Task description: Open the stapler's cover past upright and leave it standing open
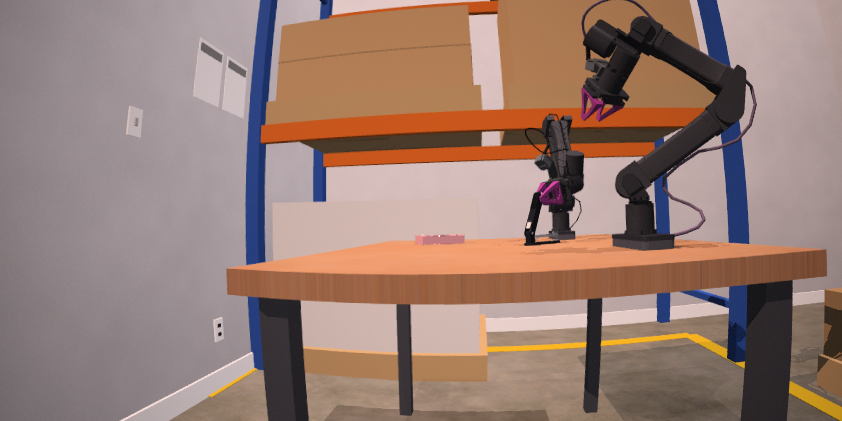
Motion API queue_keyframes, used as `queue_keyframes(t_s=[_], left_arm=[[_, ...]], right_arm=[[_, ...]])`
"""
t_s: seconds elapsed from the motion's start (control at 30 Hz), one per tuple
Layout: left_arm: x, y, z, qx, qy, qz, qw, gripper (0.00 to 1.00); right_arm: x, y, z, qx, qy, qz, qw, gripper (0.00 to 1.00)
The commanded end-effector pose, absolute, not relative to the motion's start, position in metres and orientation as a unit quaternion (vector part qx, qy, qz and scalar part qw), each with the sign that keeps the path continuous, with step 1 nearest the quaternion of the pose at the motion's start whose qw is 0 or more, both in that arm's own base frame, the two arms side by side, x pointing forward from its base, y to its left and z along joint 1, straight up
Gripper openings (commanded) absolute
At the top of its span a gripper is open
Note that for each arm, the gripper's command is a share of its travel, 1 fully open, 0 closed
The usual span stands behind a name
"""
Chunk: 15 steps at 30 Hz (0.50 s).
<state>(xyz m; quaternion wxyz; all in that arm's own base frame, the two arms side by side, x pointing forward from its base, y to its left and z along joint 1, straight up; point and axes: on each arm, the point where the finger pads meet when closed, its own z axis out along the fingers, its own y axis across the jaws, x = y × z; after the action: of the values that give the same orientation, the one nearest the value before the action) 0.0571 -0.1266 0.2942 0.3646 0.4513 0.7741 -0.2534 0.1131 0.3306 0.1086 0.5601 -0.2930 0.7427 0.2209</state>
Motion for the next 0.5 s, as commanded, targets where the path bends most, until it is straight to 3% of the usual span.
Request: queue_keyframes(t_s=[0.0, 0.47], left_arm=[[0.049, -0.128, 0.303, 0.456, 0.766, -0.260, 0.371, 0.55], [0.049, -0.128, 0.303, 0.456, 0.766, -0.260, 0.371, 0.55]], right_arm=[[0.119, 0.341, 0.126, -0.285, 0.760, 0.223, 0.540, 0.17], [0.131, 0.351, 0.128, -0.305, 0.801, 0.197, 0.476, 0.17]])
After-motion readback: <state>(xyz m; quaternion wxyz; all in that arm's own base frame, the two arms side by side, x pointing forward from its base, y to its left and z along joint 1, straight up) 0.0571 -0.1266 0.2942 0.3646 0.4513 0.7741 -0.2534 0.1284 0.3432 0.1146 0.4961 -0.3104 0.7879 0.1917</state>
